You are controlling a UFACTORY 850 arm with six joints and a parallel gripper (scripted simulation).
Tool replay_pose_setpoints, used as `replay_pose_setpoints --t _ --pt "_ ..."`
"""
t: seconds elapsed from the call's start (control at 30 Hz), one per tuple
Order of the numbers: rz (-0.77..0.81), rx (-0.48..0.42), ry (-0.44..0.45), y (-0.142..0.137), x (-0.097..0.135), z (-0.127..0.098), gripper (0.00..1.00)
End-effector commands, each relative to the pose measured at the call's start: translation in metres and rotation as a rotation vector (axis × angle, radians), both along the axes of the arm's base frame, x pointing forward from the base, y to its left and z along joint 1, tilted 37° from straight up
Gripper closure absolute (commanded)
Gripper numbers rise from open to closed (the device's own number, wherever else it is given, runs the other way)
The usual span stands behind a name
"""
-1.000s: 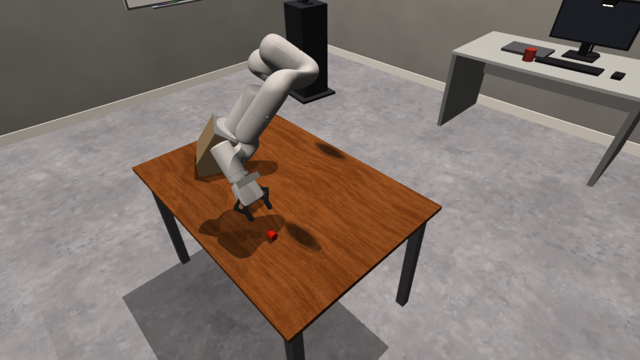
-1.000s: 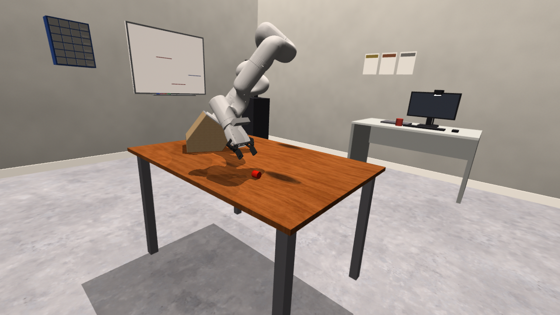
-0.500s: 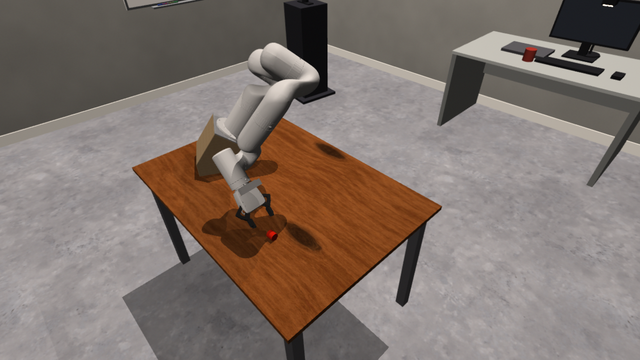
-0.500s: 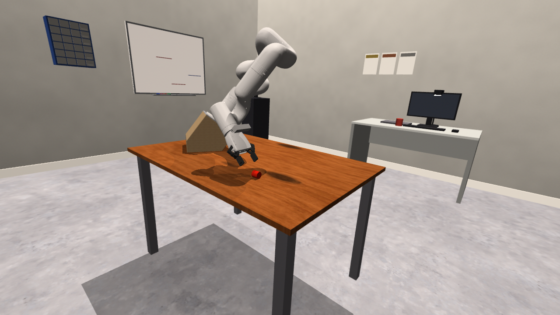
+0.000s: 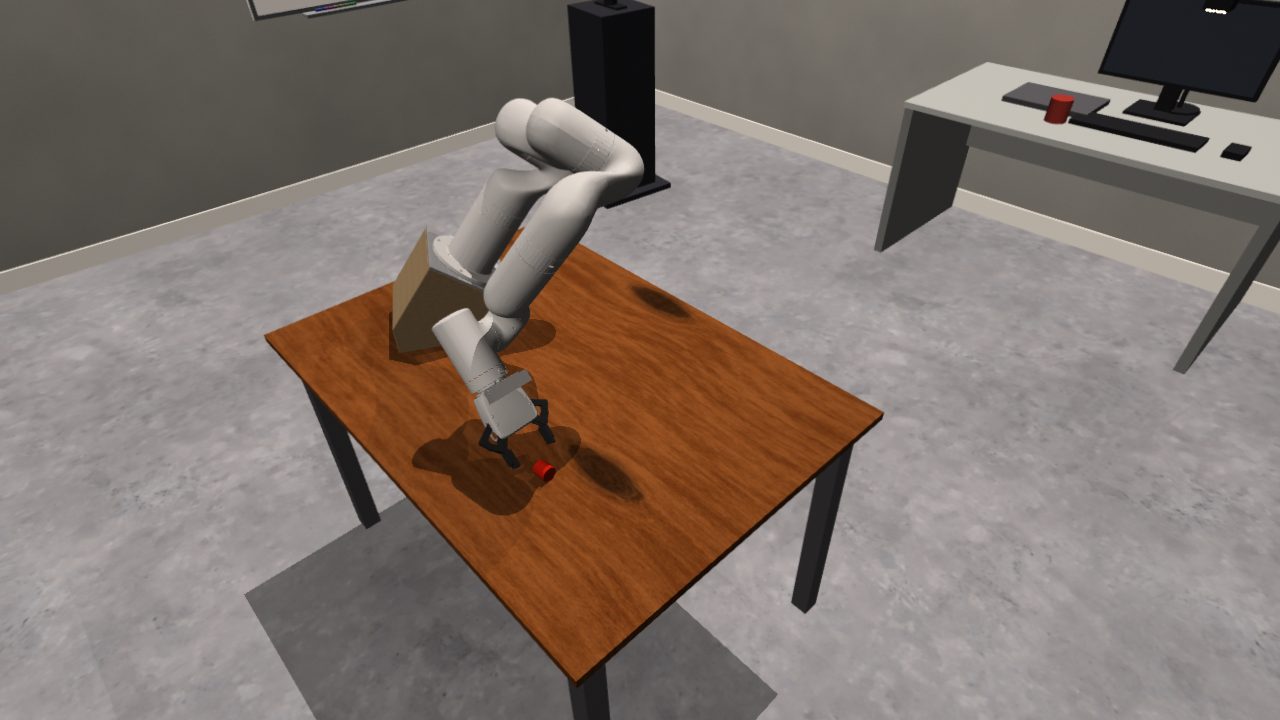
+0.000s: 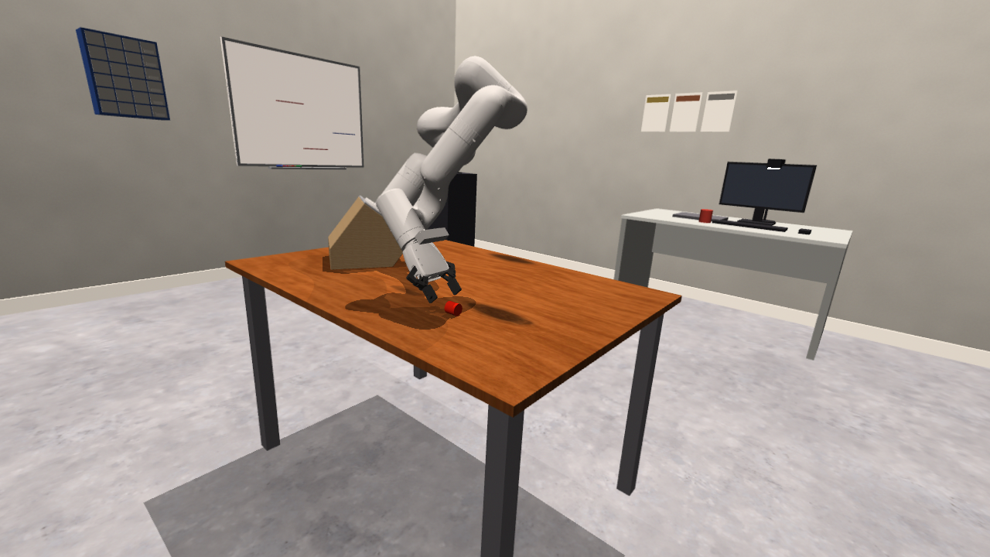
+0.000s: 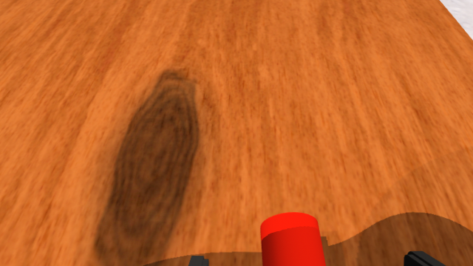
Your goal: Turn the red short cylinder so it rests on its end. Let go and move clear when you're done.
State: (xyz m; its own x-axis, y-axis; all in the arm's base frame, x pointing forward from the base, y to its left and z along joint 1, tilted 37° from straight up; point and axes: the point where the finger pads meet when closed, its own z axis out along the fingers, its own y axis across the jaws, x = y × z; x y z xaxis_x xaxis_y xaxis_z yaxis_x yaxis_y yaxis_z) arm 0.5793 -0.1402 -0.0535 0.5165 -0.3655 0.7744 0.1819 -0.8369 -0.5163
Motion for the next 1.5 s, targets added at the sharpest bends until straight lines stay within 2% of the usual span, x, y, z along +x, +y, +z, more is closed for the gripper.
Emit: replay_pose_setpoints --t 0.0,0.77,1.1,1.47 --pt "-0.001 -0.001 -0.001 -0.001 0.001 0.0 0.0" --pt "-0.001 -0.001 -0.001 -0.001 0.001 0.001 0.0" --pt "-0.001 -0.001 -0.001 0.009 0.022 -0.008 0.0" --pt "-0.001 -0.001 -0.001 0.009 0.022 -0.008 0.0"
